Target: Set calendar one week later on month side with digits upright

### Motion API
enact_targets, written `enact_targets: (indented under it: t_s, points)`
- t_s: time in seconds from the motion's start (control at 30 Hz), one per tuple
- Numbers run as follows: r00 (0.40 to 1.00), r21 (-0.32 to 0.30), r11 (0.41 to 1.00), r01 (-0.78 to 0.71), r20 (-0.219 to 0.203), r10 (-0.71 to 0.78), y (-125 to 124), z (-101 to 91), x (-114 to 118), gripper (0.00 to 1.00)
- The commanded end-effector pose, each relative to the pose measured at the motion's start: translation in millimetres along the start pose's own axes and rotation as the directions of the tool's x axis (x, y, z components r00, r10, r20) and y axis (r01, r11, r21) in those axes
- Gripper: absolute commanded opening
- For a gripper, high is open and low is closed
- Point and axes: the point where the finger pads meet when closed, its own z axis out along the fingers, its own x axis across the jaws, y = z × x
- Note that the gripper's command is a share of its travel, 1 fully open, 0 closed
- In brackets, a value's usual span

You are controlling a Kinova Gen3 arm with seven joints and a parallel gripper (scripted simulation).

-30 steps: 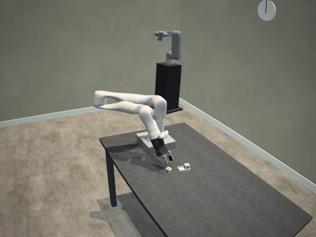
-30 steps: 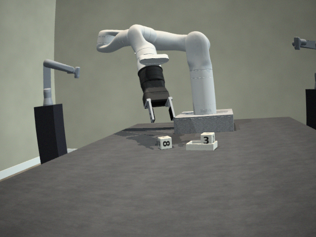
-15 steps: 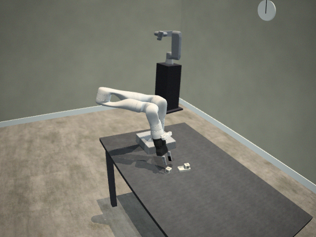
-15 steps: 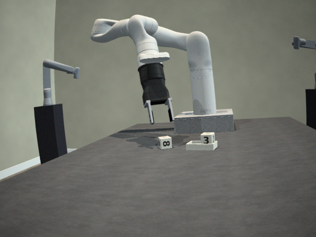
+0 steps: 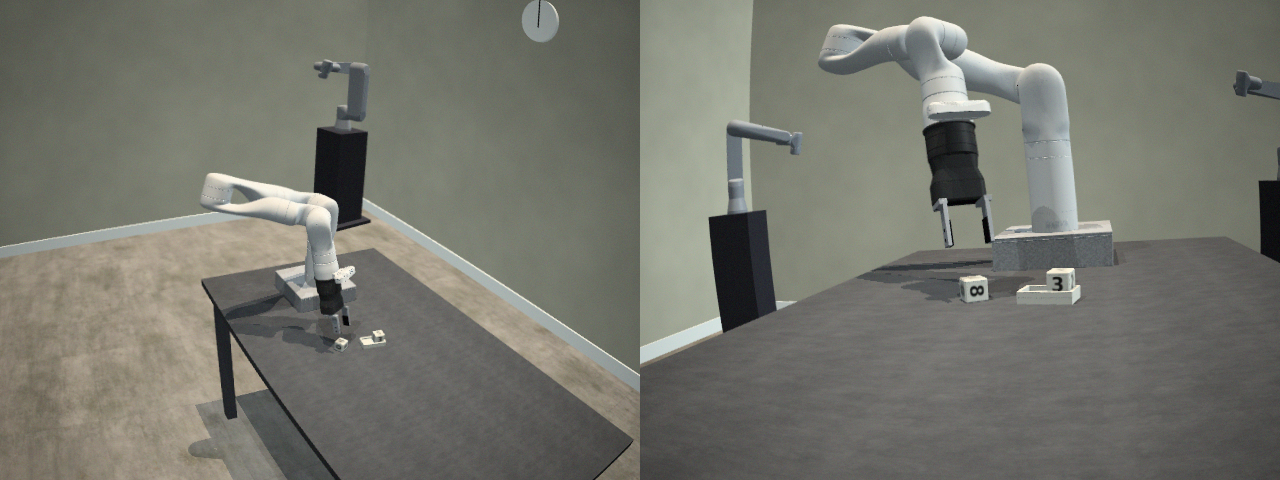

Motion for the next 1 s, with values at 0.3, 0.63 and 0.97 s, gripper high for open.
enact_targets:
  t_s: [0.3, 0.63, 0.97]
  points:
    - [1.0, -0.165, 0.986, 0.007, 0.0, -0.007, -4.2, 1.6, 0.8, 1.0]
    - [1.0, -0.239, 0.971, 0.007, -0.005, -0.008, -6.6, -1.0, -0.1, 1.0]
    - [1.0, -0.239, 0.971, 0.007, -0.005, -0.008, -6.6, -1.0, -0.1, 1.0]
